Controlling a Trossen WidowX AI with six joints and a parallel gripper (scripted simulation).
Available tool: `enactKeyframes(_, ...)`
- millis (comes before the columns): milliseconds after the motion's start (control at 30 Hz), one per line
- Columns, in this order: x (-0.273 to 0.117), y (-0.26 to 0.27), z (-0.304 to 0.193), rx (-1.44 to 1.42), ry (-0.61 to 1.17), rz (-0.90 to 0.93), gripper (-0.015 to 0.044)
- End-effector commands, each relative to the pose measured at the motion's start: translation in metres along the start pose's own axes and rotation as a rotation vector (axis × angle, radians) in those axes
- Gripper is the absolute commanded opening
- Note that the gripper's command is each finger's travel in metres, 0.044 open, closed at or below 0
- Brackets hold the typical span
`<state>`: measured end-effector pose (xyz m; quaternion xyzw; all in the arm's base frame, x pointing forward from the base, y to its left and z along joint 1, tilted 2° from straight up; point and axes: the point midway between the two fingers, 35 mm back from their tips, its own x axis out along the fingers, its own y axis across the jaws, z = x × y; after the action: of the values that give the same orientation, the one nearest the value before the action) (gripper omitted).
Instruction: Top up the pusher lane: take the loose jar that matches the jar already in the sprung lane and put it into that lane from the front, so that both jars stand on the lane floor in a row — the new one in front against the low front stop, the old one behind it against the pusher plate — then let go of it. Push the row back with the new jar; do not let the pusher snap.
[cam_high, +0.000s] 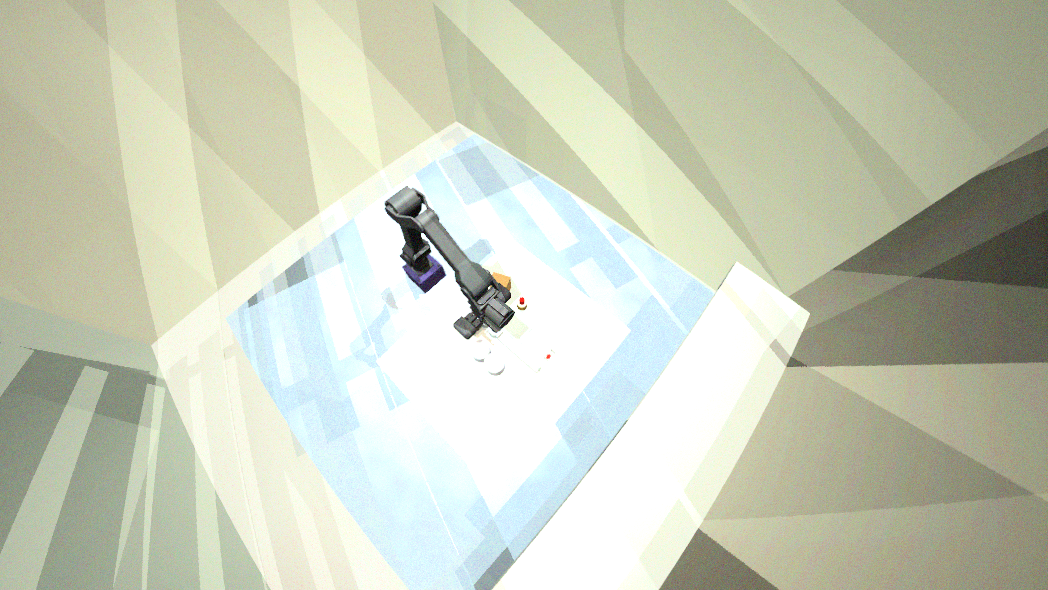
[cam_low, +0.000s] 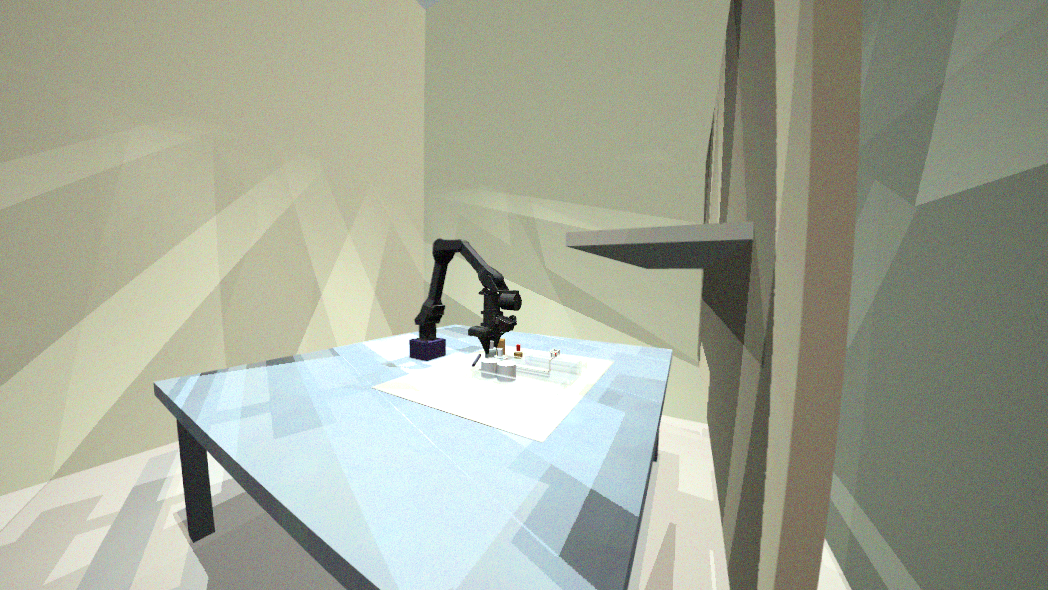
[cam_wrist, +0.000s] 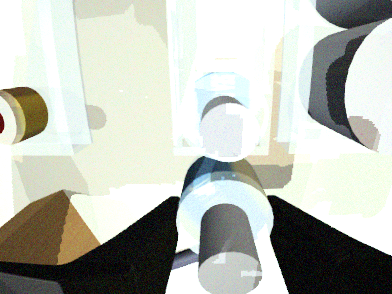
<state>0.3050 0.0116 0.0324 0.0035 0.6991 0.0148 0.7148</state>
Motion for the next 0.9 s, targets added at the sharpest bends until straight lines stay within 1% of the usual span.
enactKeyframes(0,-0.003,0.0,0.009,0.004,-0.024,-0.002,0.0)
enactKeyframes(867,-0.004,0.0,0.021,0.004,-0.025,-0.002,0.0)
